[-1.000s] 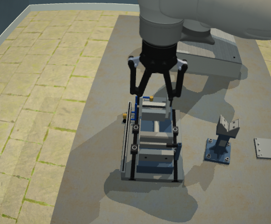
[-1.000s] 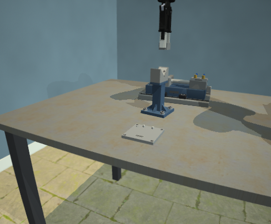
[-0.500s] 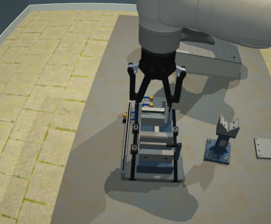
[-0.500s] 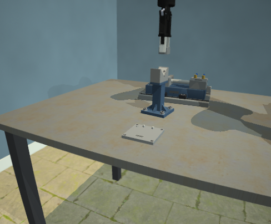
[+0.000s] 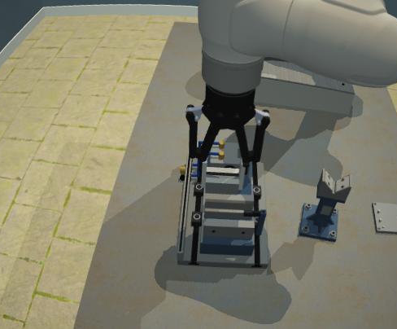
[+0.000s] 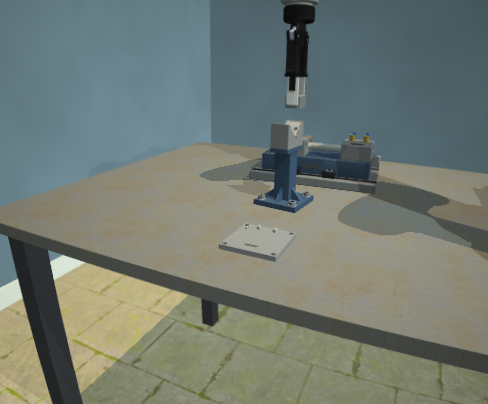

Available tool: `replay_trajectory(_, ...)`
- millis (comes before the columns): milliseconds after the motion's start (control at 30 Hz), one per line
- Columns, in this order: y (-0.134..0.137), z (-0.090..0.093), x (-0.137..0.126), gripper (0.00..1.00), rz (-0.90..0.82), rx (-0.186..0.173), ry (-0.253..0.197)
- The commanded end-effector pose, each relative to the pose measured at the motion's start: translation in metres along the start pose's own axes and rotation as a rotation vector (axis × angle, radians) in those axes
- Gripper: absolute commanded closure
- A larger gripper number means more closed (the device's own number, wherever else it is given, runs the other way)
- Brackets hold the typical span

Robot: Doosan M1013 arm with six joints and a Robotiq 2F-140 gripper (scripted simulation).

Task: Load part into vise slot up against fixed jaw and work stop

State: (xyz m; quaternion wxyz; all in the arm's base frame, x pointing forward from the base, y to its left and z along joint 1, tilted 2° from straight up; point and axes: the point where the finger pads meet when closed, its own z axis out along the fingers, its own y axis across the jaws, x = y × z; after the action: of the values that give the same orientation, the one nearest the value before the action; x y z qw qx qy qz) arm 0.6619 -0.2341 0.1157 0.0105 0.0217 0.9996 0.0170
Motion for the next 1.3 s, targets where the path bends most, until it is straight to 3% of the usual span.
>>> replay_trajectory(0,0.000,0.010,0.001,1.00,-0.002,-0.003,0.001)
replay_trajectory(700,-0.001,0.036,0.001,1.00,-0.002,-0.003,0.001)
replay_trajectory(1267,-0.001,0.042,0.001,1.00,-0.002,-0.003,0.001)
